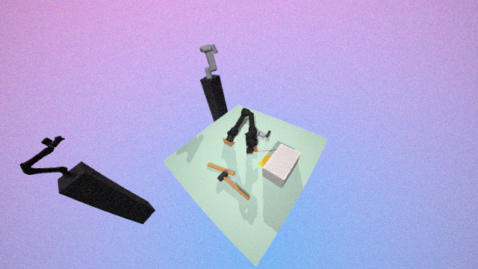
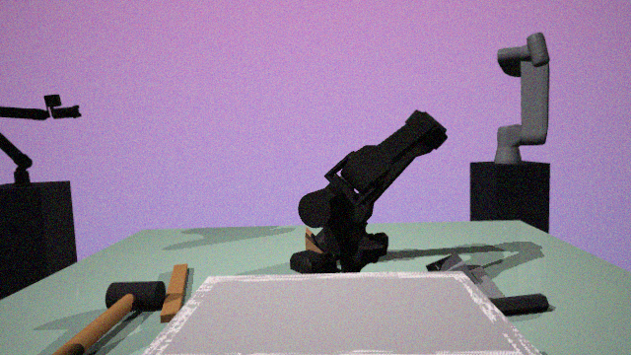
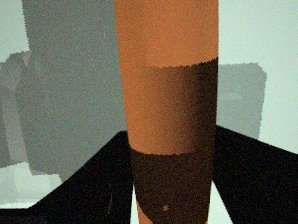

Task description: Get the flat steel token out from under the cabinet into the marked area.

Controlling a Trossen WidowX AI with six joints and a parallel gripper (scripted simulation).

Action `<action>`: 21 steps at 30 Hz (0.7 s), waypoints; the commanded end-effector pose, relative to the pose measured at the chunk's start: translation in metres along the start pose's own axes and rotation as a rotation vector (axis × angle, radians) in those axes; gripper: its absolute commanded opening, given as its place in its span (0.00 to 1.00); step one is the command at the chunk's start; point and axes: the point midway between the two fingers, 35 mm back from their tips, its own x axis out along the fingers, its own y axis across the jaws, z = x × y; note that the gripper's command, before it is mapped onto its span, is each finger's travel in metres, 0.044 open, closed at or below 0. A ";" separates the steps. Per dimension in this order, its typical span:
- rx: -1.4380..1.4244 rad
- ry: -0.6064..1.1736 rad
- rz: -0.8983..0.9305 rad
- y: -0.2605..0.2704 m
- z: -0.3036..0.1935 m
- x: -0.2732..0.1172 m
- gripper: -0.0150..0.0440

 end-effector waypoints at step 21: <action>0.004 -0.004 -0.001 -0.024 -0.020 0.000 0.25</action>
